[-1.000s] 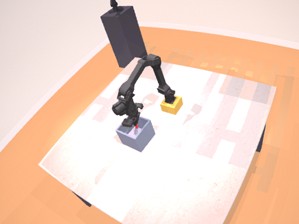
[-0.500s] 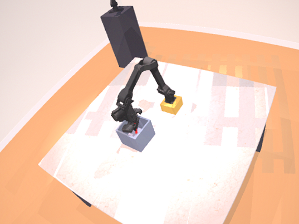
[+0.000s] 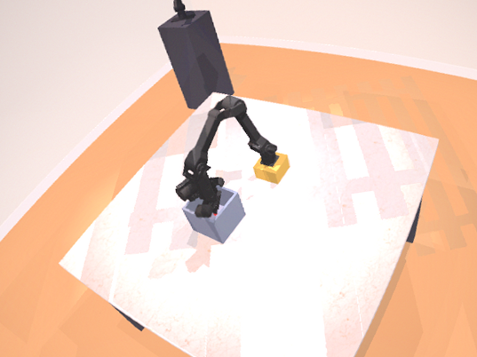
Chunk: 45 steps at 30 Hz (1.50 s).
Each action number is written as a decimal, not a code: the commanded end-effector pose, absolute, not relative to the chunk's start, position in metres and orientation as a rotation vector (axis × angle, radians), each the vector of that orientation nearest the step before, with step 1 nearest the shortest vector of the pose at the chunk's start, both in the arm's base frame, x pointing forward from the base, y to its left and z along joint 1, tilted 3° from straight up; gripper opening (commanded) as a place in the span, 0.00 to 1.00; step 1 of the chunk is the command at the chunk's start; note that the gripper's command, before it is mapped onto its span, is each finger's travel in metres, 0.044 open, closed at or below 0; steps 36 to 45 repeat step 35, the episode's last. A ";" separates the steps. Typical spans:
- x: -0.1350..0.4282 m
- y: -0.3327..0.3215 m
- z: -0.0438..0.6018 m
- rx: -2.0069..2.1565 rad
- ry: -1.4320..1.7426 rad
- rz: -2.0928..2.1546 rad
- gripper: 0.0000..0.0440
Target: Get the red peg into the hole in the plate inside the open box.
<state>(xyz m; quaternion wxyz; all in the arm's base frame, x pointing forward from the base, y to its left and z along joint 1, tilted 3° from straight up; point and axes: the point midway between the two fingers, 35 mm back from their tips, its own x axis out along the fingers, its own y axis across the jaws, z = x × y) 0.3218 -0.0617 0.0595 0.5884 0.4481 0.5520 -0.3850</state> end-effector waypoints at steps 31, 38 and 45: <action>0.359 -0.081 0.146 1.317 1.268 -0.635 0.51; 0.364 -0.084 0.156 1.333 1.255 -0.594 0.53; 0.364 -0.084 0.156 1.333 1.255 -0.594 0.53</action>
